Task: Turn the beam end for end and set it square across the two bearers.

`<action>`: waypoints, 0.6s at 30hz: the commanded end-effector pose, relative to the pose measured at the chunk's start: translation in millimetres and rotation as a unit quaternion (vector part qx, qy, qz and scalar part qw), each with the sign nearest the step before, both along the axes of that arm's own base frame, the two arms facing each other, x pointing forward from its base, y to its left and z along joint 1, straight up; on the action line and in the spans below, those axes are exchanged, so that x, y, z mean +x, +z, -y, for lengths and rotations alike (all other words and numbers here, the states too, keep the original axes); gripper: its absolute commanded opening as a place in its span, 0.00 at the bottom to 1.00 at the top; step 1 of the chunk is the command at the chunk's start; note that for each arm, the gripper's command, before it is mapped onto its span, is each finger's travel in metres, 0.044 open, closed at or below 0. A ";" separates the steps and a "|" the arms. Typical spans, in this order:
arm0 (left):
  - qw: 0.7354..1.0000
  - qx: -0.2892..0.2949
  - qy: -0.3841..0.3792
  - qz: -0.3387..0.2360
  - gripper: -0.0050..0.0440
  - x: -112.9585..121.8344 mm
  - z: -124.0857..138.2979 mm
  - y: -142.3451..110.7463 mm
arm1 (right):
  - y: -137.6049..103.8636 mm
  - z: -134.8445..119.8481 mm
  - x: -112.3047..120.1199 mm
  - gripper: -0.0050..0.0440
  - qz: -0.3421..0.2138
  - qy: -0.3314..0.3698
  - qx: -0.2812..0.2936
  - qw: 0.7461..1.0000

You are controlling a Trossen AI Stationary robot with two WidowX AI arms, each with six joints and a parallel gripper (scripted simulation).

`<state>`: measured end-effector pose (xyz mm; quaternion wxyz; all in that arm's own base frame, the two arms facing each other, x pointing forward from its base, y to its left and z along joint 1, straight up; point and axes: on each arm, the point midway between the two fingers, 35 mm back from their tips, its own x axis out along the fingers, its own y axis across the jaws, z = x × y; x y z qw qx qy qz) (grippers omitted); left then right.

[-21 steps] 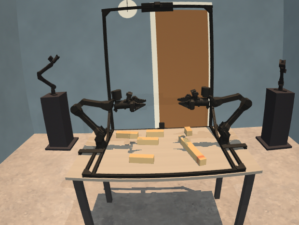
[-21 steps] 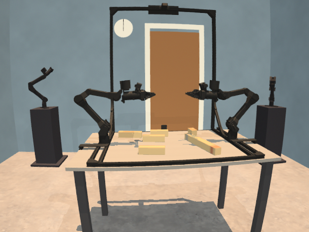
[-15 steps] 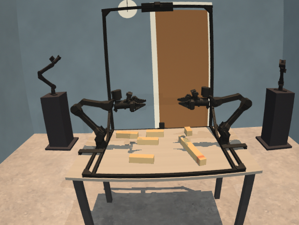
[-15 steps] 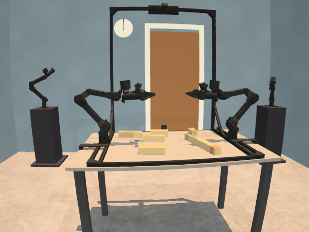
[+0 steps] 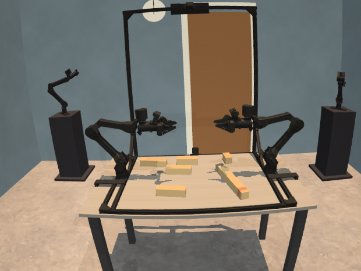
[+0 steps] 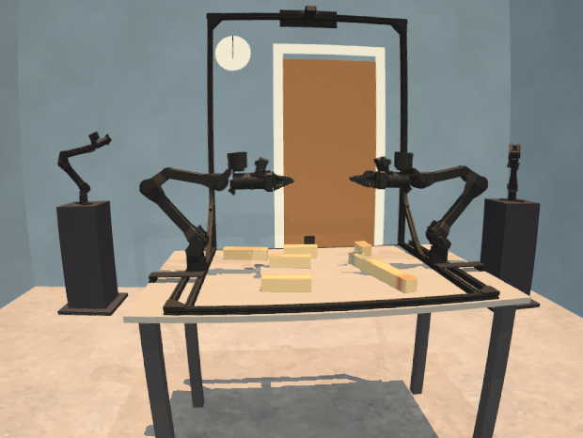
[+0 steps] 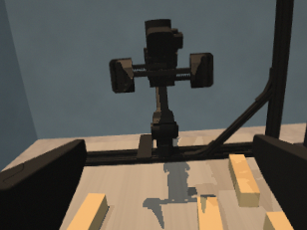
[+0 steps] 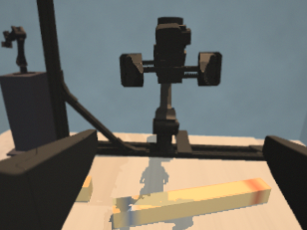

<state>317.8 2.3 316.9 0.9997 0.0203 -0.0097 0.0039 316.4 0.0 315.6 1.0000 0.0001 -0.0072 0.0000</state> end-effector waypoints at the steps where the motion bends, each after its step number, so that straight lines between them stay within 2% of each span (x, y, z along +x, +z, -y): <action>1: 0.998 0.047 0.013 -0.048 1.00 10.1 -9.4 -17.7 | -15.8 0.0 3.2 1.00 -0.045 0.000 0.004 0.999; 6: 0.980 0.139 0.022 -0.142 1.00 21.7 -27.3 -52.7 | -48.7 0.0 2.9 1.00 -0.135 -0.001 0.011 0.991; 11: 0.946 0.221 0.012 -0.236 1.00 26.3 -45.5 -87.6 | -79.9 0.0 -4.0 1.00 -0.223 -0.004 0.017 0.975; 13: 0.946 0.221 0.012 -0.236 1.00 26.3 -45.5 -87.6 | -79.9 0.0 -4.0 1.00 -0.223 -0.004 0.017 0.975; 18: 0.900 0.291 -0.017 -0.324 1.00 24.1 -63.3 -121.4 | -108.4 0.0 -17.3 1.00 -0.310 -0.007 0.023 0.950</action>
